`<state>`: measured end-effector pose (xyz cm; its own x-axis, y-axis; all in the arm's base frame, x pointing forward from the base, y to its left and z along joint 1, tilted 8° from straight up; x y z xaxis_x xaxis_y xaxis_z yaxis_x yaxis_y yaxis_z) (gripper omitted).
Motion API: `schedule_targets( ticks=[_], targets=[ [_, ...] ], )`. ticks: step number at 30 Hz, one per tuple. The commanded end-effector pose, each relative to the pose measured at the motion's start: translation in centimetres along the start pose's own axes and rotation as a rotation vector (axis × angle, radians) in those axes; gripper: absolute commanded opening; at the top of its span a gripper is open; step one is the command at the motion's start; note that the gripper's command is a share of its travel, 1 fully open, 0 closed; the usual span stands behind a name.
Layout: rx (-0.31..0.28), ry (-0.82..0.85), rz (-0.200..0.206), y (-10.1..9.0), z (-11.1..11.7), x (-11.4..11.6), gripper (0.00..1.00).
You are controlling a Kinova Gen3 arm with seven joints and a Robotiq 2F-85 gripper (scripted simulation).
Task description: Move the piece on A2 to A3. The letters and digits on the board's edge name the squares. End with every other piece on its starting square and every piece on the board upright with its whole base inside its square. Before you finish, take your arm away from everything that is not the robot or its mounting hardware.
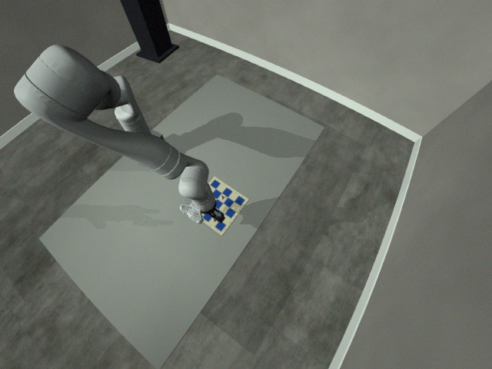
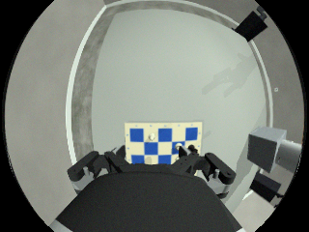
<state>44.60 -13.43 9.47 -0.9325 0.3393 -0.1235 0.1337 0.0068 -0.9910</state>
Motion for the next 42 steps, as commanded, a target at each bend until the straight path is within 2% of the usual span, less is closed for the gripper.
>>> schedule_targets(
  ticks=[1, 10, 17, 18, 42],
  targets=[
    [-0.005, -0.059, -0.004, 0.49, 0.28, 0.11, 1.0],
    [-0.009, -0.207, 0.004, 0.84, 0.18, -0.03, 1.0],
    [-0.01, -0.235, 0.006, 0.91, 0.16, -0.07, 1.0],
    [-0.01, -0.235, 0.006, 0.91, 0.16, -0.07, 0.34],
    [-0.01, -0.235, 0.006, 0.91, 0.16, -0.07, 0.34]
  ],
)
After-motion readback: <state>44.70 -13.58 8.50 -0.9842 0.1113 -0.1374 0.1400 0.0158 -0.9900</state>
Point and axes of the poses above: the point where the finger pads meet when closed, its own y axis out along the fingers, its own x axis across the jaws, z = x × y, the point moved 9 cm from there along -y, back along the fingers, and after that the axes turned 12 degrees about y, right-handed, at the moved point
